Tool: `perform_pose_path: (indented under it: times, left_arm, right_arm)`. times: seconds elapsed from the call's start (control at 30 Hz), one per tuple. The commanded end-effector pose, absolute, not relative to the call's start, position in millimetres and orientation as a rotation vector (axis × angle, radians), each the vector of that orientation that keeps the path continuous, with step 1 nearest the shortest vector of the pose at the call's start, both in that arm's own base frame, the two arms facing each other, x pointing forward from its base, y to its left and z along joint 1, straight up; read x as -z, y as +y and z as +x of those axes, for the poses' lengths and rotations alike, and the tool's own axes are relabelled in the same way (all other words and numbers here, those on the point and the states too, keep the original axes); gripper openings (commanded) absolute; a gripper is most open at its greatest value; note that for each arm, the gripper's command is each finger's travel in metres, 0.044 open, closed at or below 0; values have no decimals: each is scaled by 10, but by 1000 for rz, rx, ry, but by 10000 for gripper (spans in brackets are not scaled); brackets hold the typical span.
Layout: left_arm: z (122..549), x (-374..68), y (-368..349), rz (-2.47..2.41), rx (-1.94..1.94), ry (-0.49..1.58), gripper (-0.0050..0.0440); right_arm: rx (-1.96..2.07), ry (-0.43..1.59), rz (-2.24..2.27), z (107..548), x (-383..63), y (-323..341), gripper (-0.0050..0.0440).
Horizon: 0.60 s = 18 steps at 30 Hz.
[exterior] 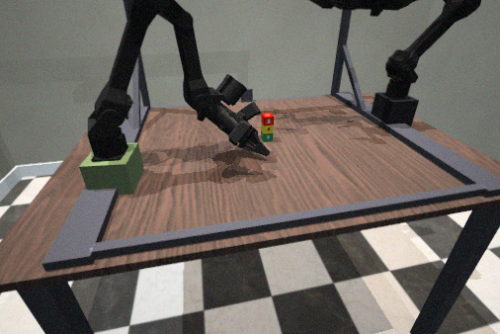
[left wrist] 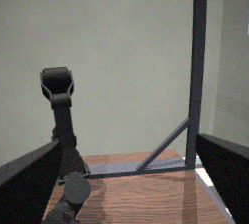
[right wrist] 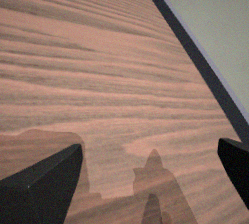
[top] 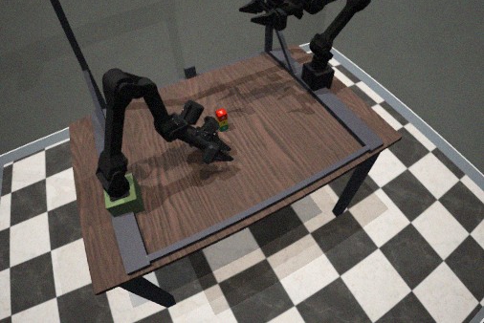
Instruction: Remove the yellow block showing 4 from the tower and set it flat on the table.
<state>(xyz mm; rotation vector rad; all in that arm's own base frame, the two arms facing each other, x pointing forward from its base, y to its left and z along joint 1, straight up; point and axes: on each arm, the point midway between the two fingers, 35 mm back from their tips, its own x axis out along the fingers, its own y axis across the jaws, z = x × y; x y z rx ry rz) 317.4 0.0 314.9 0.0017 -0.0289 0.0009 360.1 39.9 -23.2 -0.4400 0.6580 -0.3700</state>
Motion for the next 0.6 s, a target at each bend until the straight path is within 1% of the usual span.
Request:
perform_pose_path:
  times: [0.0,0.1,0.17,0.2,0.23,0.57]
  left_arm:
    - [3157,-3229,0,0,0,-50,400]
    - [3157,-3229,0,0,0,-50,400]
    - [3157,-3229,0,0,0,-50,400]
    - [3157,-3229,0,0,0,-50,400]
    - [3157,-3229,0,0,0,-50,400]
    - [3157,-3229,0,0,0,-50,400]
  right_arm:
    - [423,723,-482,3667,133,206,400]
    - [449,774,-516,3651,116,73,400]
    - [449,774,-516,3651,116,73,400]
    - [453,828,-549,3589,152,10,400]
    - [477,831,-551,3632,83,-81,400]
    - [541,1022,-651,3480,-24,-514,400]
